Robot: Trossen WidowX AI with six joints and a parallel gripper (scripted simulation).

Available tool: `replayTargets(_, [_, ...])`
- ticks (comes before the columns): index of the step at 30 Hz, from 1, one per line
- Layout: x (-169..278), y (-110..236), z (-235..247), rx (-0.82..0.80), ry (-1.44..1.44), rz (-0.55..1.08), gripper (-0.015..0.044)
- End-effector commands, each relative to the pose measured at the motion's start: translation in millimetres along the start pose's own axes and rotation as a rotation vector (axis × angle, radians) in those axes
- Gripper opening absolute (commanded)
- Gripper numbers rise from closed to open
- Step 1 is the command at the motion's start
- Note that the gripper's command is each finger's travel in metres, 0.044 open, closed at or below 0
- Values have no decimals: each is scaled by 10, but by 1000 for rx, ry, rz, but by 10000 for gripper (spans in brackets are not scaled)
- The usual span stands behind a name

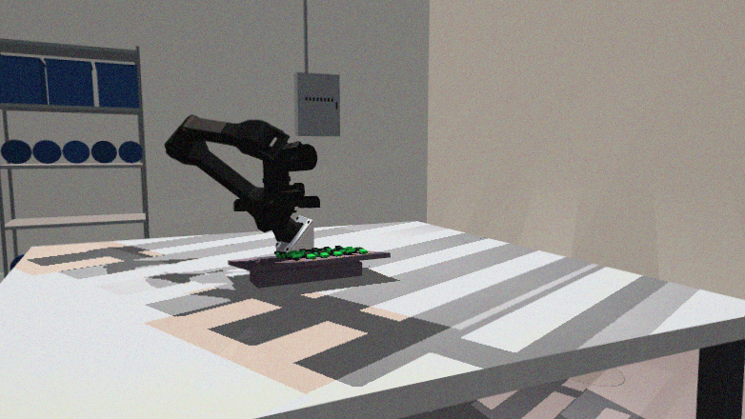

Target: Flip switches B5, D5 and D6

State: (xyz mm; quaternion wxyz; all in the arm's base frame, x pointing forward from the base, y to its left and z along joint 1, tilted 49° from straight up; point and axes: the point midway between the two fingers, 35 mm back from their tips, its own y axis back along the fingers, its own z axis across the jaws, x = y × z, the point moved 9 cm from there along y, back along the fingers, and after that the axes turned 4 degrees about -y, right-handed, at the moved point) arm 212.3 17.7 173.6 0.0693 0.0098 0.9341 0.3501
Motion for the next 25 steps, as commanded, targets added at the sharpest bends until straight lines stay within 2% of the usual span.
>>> replayTargets(1, [16, 346, 2, -5, -3, -27, 0])
replayTargets(6, [-23, 379, 53, -5, -3, -28, 0])
replayTargets(14, [-424, 456, 771, -8, -6, -30, 0])
replayTargets(25, [-431, 456, 789, -8, -6, -30, 0])
